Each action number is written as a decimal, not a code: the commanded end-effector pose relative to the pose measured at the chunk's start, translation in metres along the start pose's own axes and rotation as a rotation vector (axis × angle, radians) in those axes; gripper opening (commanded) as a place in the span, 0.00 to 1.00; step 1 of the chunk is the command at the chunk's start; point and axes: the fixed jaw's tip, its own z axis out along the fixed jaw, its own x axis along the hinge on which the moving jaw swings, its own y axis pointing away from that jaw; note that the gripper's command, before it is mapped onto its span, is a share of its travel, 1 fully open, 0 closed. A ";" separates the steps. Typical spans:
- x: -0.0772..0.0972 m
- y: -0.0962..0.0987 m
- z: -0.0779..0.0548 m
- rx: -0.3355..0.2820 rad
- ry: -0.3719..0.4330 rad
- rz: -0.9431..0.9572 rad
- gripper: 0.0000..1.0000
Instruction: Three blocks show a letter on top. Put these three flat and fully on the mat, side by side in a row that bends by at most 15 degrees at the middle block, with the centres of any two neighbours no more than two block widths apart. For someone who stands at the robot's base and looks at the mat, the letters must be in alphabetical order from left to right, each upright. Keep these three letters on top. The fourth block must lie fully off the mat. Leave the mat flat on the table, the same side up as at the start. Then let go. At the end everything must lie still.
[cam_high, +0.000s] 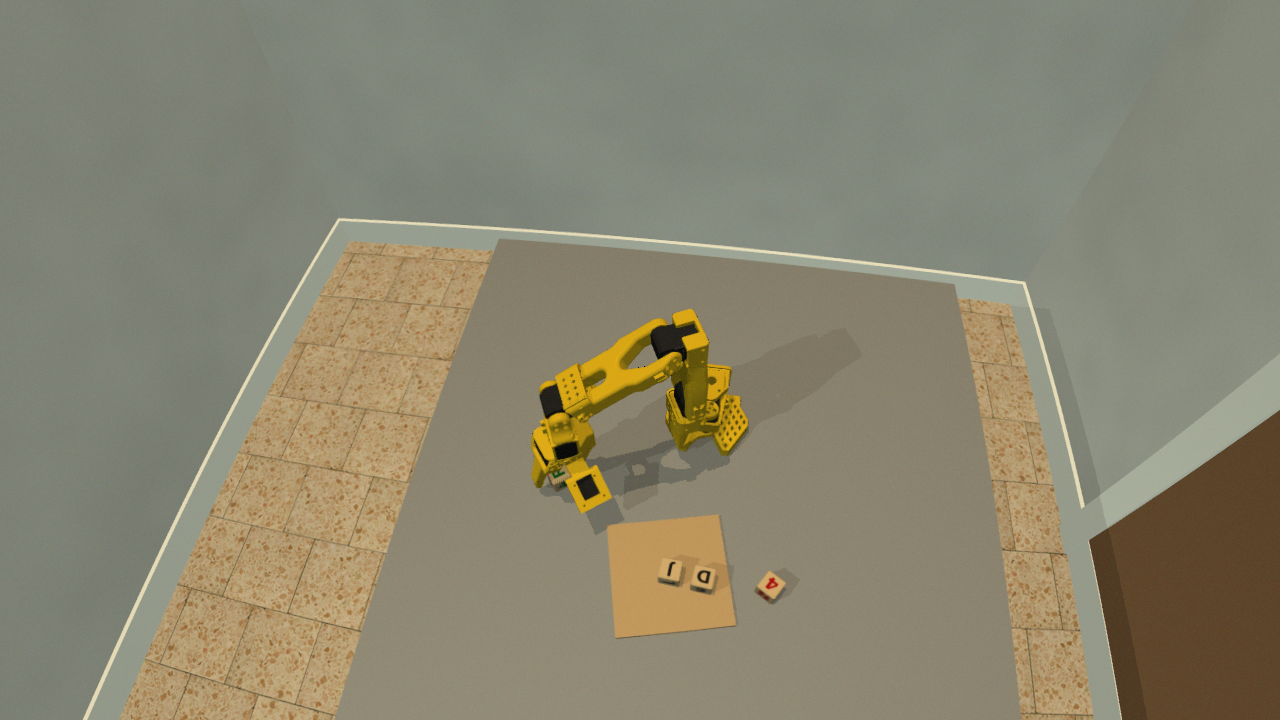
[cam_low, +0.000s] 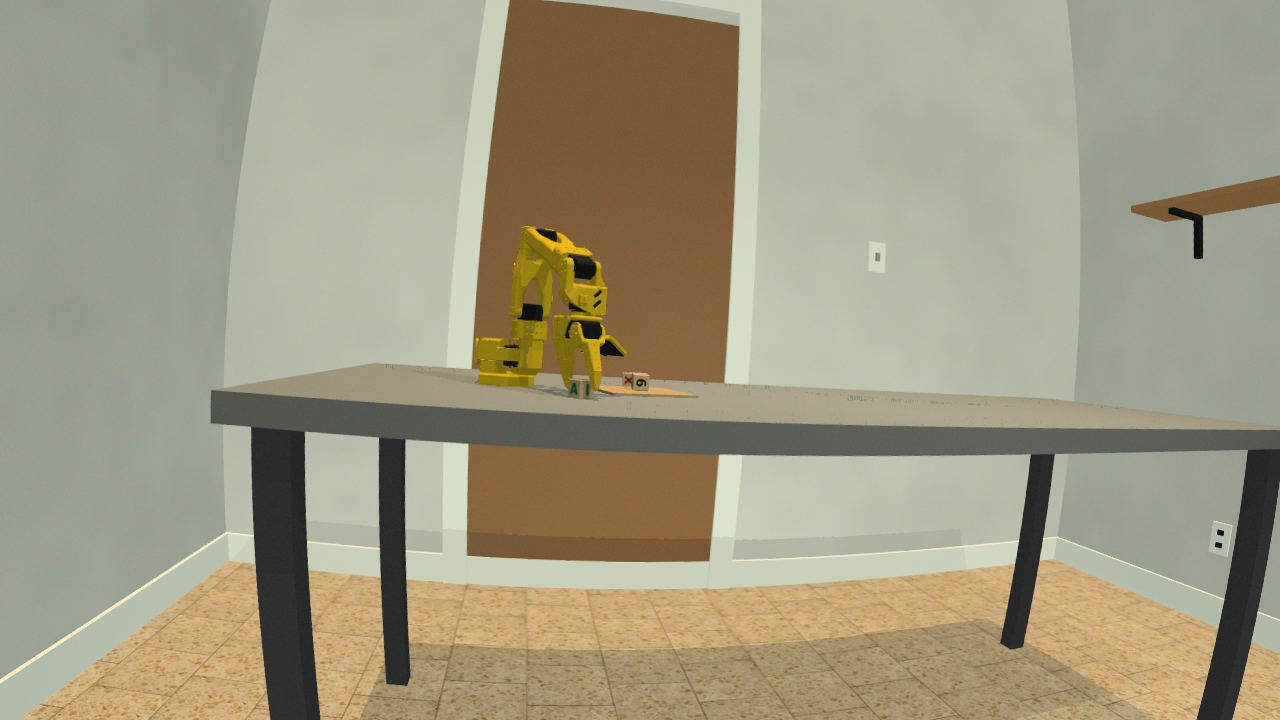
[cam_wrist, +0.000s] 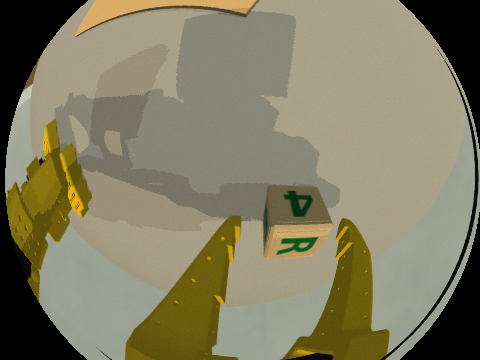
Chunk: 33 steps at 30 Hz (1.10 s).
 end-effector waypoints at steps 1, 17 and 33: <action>0.001 -0.007 -0.007 0.052 0.009 0.000 0.32; 0.001 -0.010 -0.007 0.052 0.009 0.000 0.28; 0.000 -0.016 -0.007 0.052 0.009 0.000 0.17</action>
